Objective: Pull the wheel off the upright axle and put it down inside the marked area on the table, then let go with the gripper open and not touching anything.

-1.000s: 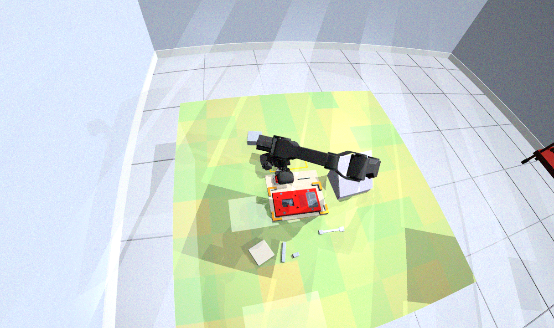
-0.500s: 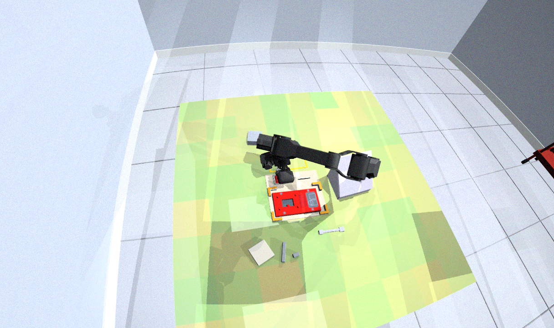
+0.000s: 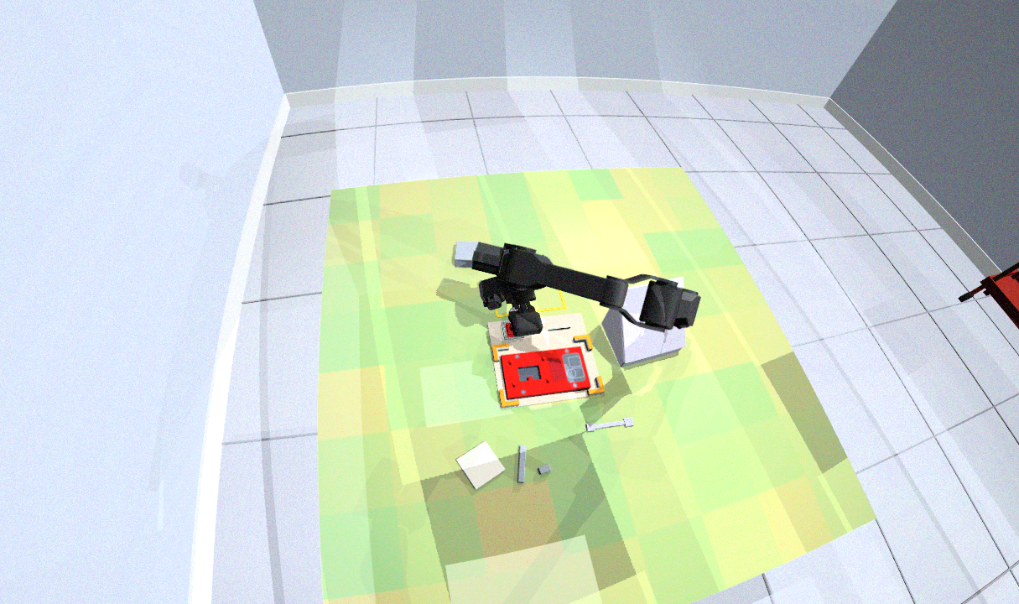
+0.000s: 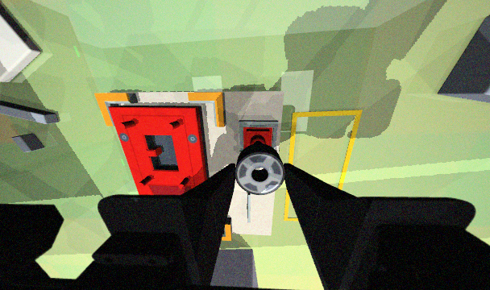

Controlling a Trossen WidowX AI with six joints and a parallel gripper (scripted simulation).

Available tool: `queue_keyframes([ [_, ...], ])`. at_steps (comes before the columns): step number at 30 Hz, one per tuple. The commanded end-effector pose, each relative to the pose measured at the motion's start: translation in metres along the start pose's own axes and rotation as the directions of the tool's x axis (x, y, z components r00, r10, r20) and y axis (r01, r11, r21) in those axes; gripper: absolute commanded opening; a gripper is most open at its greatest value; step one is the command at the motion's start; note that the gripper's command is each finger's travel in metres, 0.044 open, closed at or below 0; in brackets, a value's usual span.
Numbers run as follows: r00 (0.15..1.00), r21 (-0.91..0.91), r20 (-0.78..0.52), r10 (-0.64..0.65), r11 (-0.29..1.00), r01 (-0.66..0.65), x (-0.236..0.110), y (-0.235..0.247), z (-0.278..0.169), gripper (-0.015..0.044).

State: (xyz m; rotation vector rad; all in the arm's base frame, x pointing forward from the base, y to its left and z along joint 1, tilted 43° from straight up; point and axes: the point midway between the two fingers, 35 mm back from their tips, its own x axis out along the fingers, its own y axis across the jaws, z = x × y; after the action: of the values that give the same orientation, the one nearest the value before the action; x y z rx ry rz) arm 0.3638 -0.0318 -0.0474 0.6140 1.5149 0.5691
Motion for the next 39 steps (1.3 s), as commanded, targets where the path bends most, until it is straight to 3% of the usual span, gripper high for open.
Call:
queue_keyframes([
  [1, 1.000, -0.010, 0.009, -0.010, 1.000, 0.010, -0.016, 0.000, 0.002, 0.0000],
  [8, 1.000, 0.004, 0.006, -0.002, 1.000, 0.002, -0.024, -0.006, -0.005, 0.0000],
  [27, 1.000, -0.007, 0.008, -0.017, 1.000, 0.017, -0.032, -0.088, -0.059, 0.0000],
  [39, 1.000, -0.008, 0.008, -0.016, 1.000, 0.016, -0.013, -0.091, -0.061, 0.0000],
])
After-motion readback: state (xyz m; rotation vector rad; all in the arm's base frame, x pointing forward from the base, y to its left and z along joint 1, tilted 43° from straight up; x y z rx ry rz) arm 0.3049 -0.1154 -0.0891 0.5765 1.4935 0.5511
